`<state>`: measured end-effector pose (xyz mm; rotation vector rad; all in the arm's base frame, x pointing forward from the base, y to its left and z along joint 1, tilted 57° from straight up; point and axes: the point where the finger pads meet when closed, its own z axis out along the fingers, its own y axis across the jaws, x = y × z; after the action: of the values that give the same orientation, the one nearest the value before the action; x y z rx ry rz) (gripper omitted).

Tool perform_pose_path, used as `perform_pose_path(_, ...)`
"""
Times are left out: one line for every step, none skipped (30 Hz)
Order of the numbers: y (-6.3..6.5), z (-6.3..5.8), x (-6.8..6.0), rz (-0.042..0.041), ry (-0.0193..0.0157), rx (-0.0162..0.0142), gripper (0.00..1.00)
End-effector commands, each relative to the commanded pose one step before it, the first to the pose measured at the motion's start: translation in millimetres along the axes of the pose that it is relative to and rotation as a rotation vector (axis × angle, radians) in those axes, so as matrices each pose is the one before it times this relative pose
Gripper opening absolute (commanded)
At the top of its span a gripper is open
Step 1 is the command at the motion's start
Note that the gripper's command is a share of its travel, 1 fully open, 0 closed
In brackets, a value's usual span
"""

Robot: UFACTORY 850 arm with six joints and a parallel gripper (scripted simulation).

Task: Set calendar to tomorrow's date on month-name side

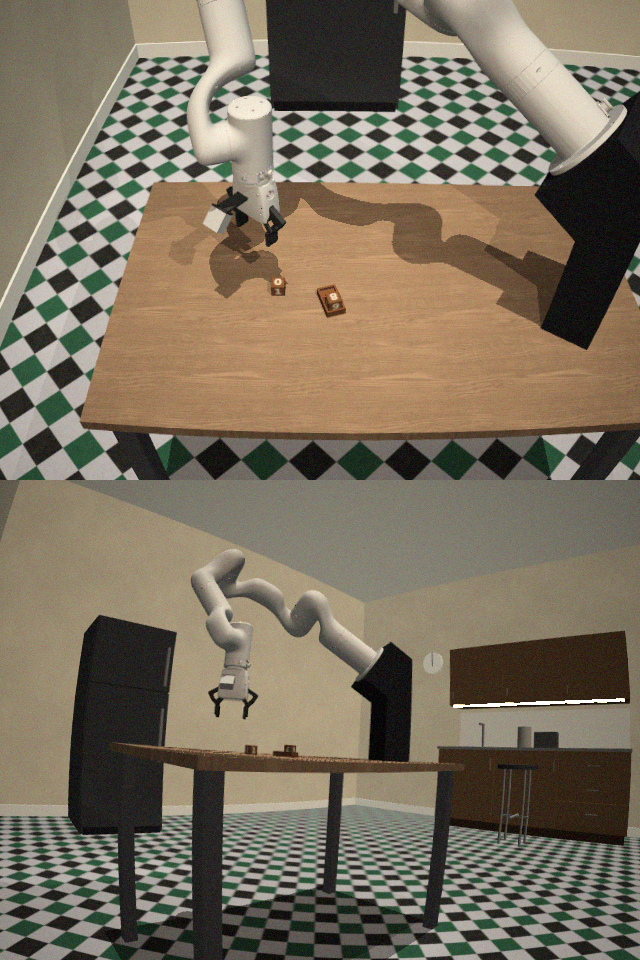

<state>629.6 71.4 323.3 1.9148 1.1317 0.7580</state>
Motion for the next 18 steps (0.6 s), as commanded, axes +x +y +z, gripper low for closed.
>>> perform_pose_path(11.94, -1.46, -2.86, -0.13800, -0.01532, 0.01442, 1.00)
perform_pose_path(1.75, -0.23, -0.80, -0.02039, 0.00022, -0.00026, 1.00)
perform_pose_path(1.14, -0.15, -0.55, -0.01344, 0.00015, -0.00018, 1.00)
perform_pose_path(0.63, -0.09, -0.32, -0.00747, 0.00008, -0.00010, 1.00)
perform_pose_path(0.25, -0.03, -0.13, -0.00296, 0.00003, -0.00004, 1.00)
perform_pose_path(0.04, -0.01, -0.02, -0.00045, 0.00000, -0.00001, 1.00)
perform_pose_path(0.00, 0.04, 0.00, 0.00000, 0.00000, 0.00000, 1.00)
perform_pose_path(0.00, 0.26, 0.00, -0.00001, -0.00002, 0.00001, 1.00)
perform_pose_path(0.01, 0.65, 0.00, -0.00002, -0.00006, 0.00004, 1.00)
perform_pose_path(0.01, 1.15, 0.01, -0.00004, -0.00010, 0.00007, 1.00)
perform_pose_path(0.02, 1.72, 0.00, -0.00006, -0.00015, 0.00011, 1.00)
perform_pose_path(0.02, 2.32, 0.01, -0.00004, -0.00010, 0.00007, 1.00)
perform_pose_path(0.03, 2.91, 0.01, 0.00000, 0.00000, 0.00000, 1.00)
perform_pose_path(0.00, 0.00, 0.00, 0.00000, 0.00000, 0.00000, 1.00)
perform_pose_path(0.00, 0.00, 0.00, 0.00000, 0.00000, 0.00000, 1.00)
perform_pose_path(0.04, 3.44, 0.01, 0.00000, 0.00000, 0.00000, 1.00)
perform_pose_path(0.04, 3.90, 0.01, 0.00000, 0.00000, 0.00000, 1.00)
perform_pose_path(0.04, 4.27, 0.01, 0.00000, 0.00000, 0.00000, 1.00)
